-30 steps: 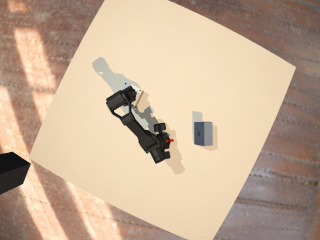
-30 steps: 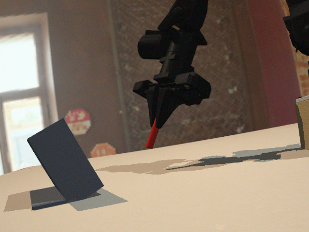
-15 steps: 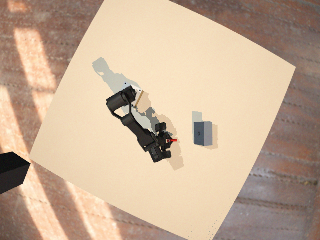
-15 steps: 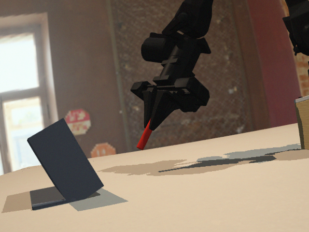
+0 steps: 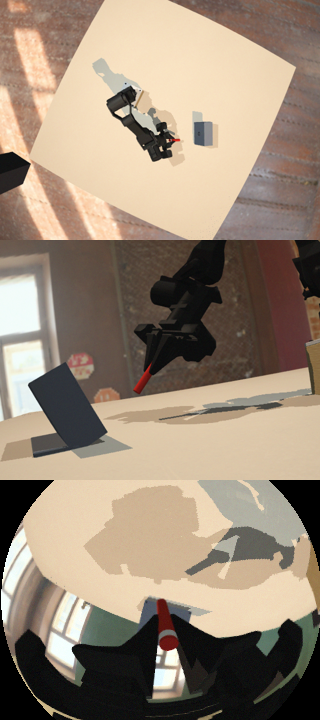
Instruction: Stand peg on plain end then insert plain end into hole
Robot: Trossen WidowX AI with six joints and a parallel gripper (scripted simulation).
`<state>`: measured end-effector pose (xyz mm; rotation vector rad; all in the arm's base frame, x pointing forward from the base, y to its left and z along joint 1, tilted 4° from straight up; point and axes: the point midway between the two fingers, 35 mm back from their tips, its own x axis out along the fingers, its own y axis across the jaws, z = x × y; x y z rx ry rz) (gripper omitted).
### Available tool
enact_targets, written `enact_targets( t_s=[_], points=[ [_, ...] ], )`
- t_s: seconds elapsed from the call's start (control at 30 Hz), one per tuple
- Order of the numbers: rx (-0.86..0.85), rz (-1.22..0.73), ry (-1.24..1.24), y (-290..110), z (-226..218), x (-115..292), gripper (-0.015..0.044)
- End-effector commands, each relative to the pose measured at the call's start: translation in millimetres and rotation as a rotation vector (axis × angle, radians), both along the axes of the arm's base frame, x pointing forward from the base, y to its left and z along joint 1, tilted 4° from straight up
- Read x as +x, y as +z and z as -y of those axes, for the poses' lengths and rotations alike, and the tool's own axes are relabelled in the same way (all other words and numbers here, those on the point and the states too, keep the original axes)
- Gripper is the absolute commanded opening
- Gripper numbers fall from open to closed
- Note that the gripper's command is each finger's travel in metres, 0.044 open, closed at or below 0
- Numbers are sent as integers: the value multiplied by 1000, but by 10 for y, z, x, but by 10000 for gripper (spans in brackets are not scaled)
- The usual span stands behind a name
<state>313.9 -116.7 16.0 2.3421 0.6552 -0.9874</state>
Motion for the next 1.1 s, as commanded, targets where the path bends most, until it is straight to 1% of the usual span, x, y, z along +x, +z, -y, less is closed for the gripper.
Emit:
enact_targets(
  t_s=[0.0,1.07],
  points=[
    [9,36,21,-13,-32,6,0],
    [42,275,132,53,-201,35,0]
  ],
)
